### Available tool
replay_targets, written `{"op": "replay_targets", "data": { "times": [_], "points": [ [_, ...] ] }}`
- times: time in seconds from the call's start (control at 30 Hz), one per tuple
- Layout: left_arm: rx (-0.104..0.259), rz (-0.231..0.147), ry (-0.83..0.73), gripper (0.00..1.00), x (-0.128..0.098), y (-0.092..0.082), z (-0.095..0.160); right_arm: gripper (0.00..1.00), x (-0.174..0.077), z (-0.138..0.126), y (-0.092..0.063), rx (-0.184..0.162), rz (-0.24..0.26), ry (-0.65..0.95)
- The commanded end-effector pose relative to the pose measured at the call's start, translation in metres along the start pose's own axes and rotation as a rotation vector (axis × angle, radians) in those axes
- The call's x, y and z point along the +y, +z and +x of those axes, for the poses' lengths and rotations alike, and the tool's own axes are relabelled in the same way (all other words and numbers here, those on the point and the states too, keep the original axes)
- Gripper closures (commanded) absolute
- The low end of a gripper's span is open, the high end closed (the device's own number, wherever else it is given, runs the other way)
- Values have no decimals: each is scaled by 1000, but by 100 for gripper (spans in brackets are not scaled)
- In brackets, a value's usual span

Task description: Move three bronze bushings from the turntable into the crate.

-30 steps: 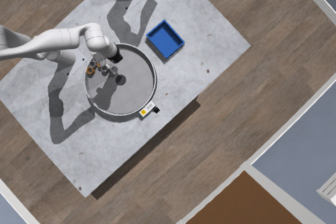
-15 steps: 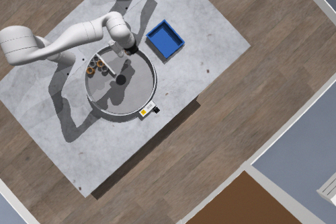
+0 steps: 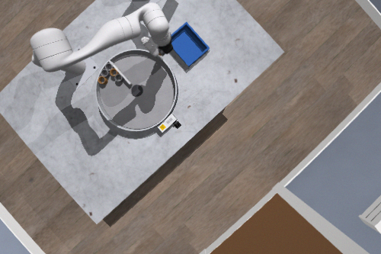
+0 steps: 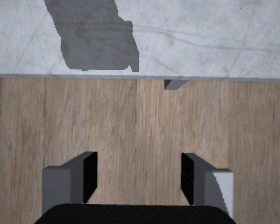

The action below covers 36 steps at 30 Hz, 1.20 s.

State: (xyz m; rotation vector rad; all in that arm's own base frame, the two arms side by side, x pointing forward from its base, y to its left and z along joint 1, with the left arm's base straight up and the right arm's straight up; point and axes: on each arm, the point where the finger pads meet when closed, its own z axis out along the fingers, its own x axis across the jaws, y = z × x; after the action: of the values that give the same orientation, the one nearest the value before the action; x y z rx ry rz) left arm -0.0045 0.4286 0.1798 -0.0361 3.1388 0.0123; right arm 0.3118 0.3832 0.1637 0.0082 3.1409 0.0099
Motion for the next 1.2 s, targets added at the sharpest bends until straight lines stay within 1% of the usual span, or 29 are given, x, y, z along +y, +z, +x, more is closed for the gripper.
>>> {"op": "replay_targets", "data": {
  "times": [0.0, 0.1, 0.17, 0.4, 0.67, 0.73, 1.17],
  "points": [
    [3, 8, 4, 0, -4, -1, 3, 100, 23, -3, 5, 6, 9, -6],
    [3, 8, 4, 0, -4, -1, 3, 100, 37, -7, 5, 6, 9, -6],
    [3, 8, 4, 0, -4, -1, 3, 100, 37, -7, 5, 6, 9, -6],
    [3, 8, 4, 0, -4, -1, 3, 100, 66, -16, 5, 6, 9, -7],
    [3, 8, 4, 0, -4, -1, 3, 100, 92, -24, 5, 6, 9, -7],
    [3, 8, 4, 0, -4, -1, 3, 100, 92, -24, 5, 6, 9, -7],
    [3, 8, 4, 0, -4, -1, 3, 100, 121, -33, 5, 5, 6, -8]
  ]
}}
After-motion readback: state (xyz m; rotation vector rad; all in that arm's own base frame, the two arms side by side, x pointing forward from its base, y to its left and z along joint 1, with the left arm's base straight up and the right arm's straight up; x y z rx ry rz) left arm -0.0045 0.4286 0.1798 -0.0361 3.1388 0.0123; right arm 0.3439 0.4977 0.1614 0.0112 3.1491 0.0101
